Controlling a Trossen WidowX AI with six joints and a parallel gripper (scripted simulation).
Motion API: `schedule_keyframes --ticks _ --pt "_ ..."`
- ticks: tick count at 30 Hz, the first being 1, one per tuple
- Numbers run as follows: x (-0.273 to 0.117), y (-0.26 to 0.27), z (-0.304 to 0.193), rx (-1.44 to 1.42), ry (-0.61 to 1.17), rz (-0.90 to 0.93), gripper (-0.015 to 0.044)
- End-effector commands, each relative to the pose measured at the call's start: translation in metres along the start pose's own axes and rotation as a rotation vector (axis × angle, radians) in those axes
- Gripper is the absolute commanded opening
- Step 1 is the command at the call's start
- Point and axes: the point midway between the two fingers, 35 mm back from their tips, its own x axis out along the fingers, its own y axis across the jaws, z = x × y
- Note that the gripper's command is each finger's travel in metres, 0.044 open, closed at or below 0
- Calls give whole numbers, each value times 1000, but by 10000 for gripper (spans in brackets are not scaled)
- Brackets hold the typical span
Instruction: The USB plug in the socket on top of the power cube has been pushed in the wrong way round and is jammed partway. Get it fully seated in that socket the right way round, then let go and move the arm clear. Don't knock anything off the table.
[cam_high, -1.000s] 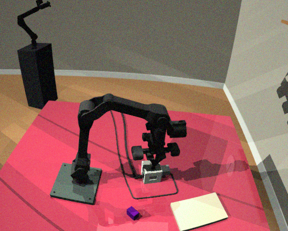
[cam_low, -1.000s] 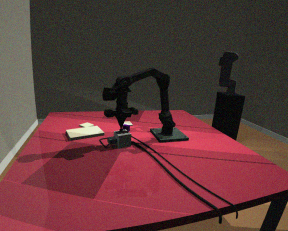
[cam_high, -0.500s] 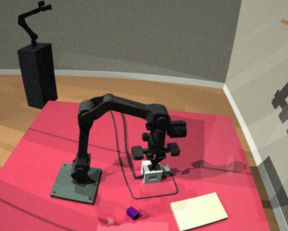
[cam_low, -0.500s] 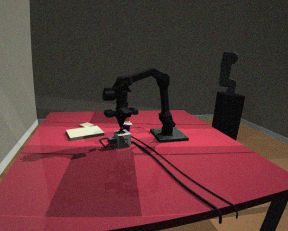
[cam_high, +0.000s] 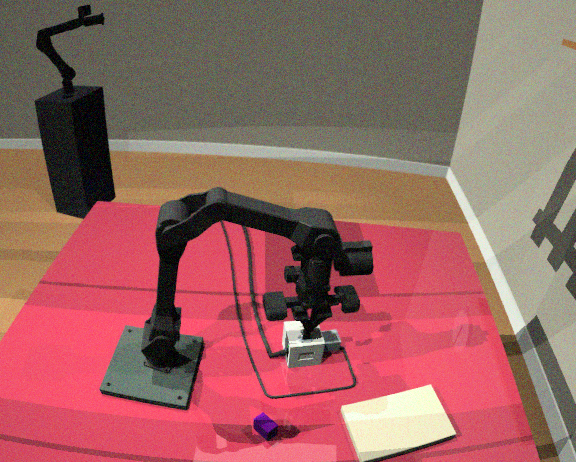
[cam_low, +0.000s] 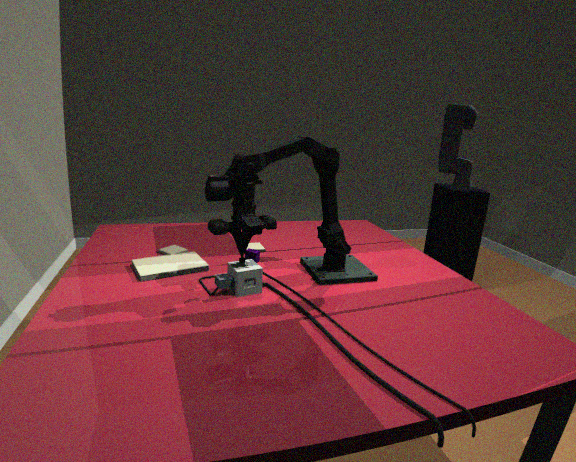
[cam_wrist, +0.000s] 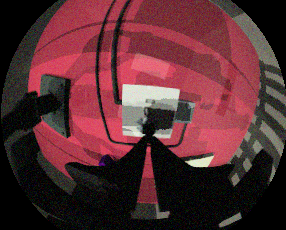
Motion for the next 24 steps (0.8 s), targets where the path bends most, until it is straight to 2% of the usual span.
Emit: schedule_keyframes --ticks 1,4,8,24 --pt "2 0 0 5 2 1 0" --pt "2 0 0 5 2 1 0" --pt "0 0 0 0 0 0 95" --pt "0 0 0 0 0 0 95"
